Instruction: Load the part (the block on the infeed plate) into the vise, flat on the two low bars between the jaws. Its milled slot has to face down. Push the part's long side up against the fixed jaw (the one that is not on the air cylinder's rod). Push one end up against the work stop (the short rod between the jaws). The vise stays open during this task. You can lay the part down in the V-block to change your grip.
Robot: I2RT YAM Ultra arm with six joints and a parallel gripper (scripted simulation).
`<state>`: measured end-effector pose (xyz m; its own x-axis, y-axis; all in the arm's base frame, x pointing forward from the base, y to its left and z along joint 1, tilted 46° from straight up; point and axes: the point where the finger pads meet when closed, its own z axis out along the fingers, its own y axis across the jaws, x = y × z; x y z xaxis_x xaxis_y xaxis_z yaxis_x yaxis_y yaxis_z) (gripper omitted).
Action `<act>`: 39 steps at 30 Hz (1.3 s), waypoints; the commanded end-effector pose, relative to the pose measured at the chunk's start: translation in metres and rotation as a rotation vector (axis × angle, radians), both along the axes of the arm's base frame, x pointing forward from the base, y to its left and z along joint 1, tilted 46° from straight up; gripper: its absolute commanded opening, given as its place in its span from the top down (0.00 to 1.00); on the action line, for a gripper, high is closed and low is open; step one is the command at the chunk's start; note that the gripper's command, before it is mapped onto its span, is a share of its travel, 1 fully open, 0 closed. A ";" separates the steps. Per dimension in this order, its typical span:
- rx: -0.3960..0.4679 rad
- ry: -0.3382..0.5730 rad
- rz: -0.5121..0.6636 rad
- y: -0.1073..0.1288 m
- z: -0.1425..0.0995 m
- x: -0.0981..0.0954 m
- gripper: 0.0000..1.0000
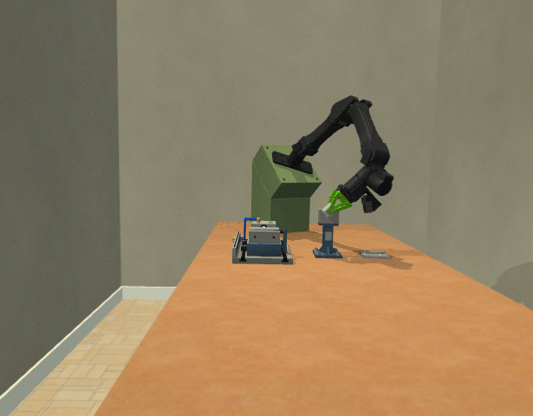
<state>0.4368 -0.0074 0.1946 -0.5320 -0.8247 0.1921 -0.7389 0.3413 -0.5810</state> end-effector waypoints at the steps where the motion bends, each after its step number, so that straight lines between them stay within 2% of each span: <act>1: -0.009 -0.029 0.000 0.003 0.011 0.004 1.00; 10: -0.009 -0.029 0.000 0.003 0.011 0.004 1.00; 11: -0.009 -0.029 0.000 0.003 0.011 0.004 0.19; 39: -0.011 -0.024 -0.007 0.000 0.009 0.003 0.19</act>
